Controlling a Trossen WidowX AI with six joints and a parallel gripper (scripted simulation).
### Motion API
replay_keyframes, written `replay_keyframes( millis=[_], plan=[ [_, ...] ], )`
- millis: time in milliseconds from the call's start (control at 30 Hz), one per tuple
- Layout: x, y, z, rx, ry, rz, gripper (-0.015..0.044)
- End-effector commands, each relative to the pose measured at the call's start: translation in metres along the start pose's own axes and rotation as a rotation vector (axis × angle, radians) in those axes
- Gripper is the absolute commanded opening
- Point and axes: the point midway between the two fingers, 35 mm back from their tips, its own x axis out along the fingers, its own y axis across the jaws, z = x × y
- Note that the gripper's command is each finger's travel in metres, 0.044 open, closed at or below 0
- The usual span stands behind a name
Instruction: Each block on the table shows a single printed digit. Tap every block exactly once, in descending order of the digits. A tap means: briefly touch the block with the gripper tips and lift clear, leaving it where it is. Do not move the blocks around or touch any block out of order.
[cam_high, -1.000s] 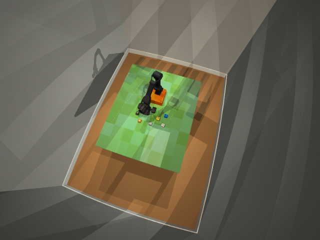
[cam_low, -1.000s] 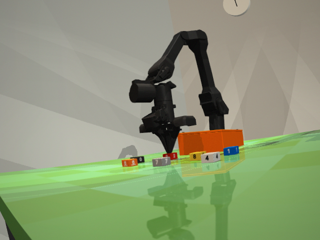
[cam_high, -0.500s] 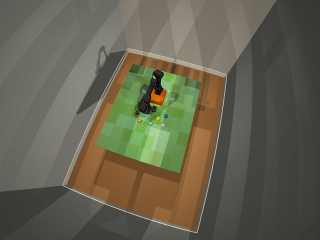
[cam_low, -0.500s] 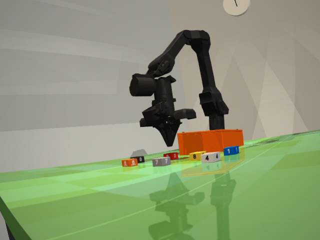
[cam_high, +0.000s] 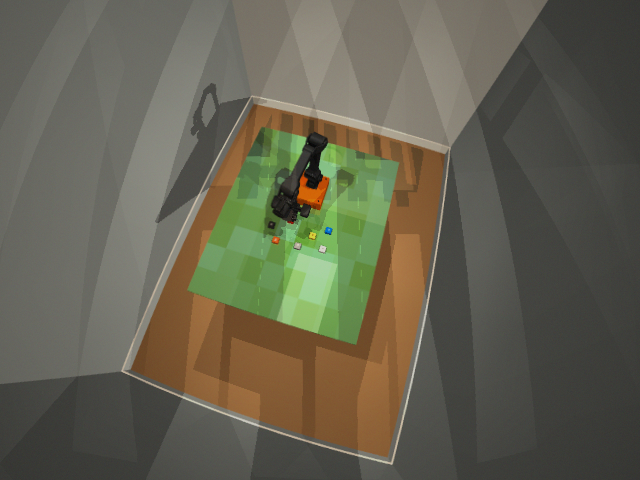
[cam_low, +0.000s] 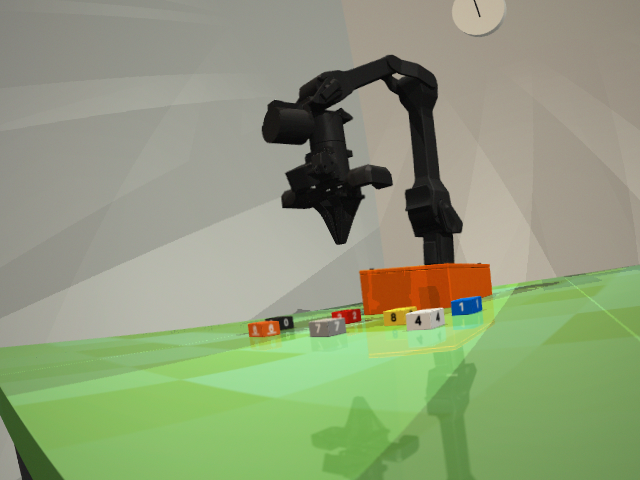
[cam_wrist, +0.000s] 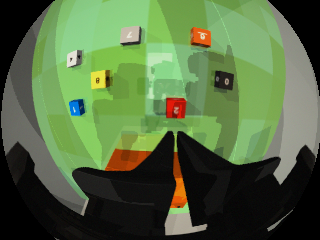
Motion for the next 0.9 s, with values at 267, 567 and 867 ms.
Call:
replay_keyframes(
  millis=[267,567,867],
  plan=[
    [-0.006,0.135,0.009,-0.008,-0.01,0.011,0.002],
    [-0.006,0.204,-0.016,-0.009,-0.003,0.021,0.002],
    [0.075,0.206,-0.016,-0.009,-0.002,0.021,0.002]
  ],
)
